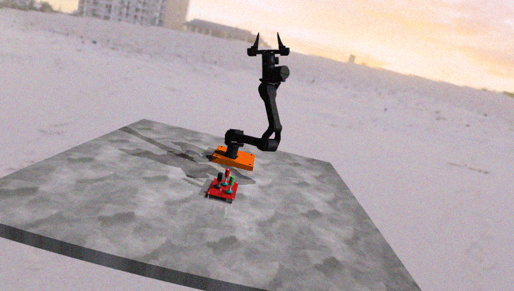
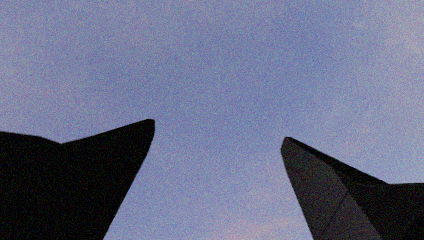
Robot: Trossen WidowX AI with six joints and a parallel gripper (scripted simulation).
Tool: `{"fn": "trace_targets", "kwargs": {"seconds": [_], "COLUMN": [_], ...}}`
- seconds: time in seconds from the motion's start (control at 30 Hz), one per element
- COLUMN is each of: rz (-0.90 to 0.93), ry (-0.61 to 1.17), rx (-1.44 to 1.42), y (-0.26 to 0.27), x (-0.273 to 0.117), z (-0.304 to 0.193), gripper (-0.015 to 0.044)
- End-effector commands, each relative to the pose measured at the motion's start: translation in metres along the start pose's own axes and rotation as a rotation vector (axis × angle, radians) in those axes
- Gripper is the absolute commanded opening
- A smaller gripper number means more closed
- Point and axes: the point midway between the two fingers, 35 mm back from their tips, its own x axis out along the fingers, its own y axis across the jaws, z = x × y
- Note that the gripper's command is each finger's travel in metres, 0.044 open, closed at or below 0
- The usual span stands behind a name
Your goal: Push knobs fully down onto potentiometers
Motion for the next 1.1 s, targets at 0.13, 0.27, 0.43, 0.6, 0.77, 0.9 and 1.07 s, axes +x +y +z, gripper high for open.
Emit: {"fn": "trace_targets", "kwargs": {"seconds": [0.13, 0.27, 0.43, 0.6, 0.77, 0.9, 1.07], "rz": [-0.05, -0.112, -0.196, -0.287, -0.383, -0.464, -0.566], "ry": [-0.025, -0.049, -0.075, -0.09, -0.094, -0.089, -0.072], "rx": [0.016, 0.032, 0.049, 0.073, 0.097, 0.113, 0.13], "y": [-0.009, -0.023, -0.043, -0.067, -0.094, -0.117, -0.146], "x": [0.007, 0.015, 0.023, 0.03, 0.034, 0.037, 0.038], "z": [0.016, 0.032, 0.051, 0.065, 0.075, 0.08, 0.082], "gripper": [0.0269, 0.0164, 0.0033, 0.0, 0.0, 0.0, 0.0]}}
